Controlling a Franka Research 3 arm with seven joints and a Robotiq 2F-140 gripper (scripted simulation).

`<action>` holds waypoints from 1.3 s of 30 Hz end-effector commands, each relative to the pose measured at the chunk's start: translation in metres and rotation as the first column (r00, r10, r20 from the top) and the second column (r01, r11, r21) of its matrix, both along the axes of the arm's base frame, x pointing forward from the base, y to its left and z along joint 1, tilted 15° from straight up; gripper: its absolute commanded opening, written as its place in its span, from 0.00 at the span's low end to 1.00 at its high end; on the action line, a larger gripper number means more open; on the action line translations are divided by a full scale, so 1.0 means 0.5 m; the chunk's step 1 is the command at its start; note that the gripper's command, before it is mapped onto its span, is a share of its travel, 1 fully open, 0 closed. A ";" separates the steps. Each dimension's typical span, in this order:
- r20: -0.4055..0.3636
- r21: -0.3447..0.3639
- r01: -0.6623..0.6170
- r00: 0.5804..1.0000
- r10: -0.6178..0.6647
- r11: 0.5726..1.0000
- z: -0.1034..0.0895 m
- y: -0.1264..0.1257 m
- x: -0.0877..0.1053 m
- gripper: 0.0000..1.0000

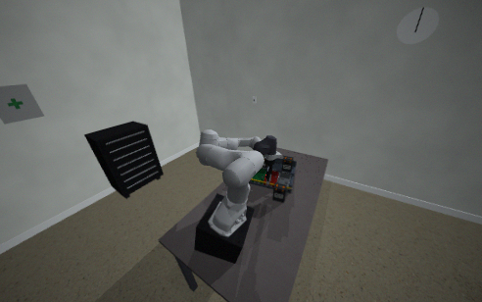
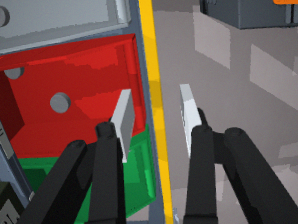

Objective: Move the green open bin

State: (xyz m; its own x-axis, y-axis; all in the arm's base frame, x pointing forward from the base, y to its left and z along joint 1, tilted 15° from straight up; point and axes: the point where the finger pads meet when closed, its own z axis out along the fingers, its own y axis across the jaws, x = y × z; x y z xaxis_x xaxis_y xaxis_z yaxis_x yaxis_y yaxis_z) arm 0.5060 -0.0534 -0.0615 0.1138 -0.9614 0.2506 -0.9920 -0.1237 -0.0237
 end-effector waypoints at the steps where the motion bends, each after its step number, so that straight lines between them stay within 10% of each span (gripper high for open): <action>1: 0.001 -0.002 -0.005 1.000 0.005 1.000 -0.009 -0.004 0.002 0.28; 39: 0.001 -0.002 -0.005 1.000 0.005 1.000 -0.033 -0.011 0.004 0.28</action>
State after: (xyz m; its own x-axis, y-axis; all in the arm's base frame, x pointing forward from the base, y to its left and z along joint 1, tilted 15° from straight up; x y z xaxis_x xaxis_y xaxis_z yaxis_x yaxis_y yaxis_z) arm 0.5068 -0.0581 -0.0774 0.1120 -0.9616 0.2506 -0.9923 -0.1216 -0.0231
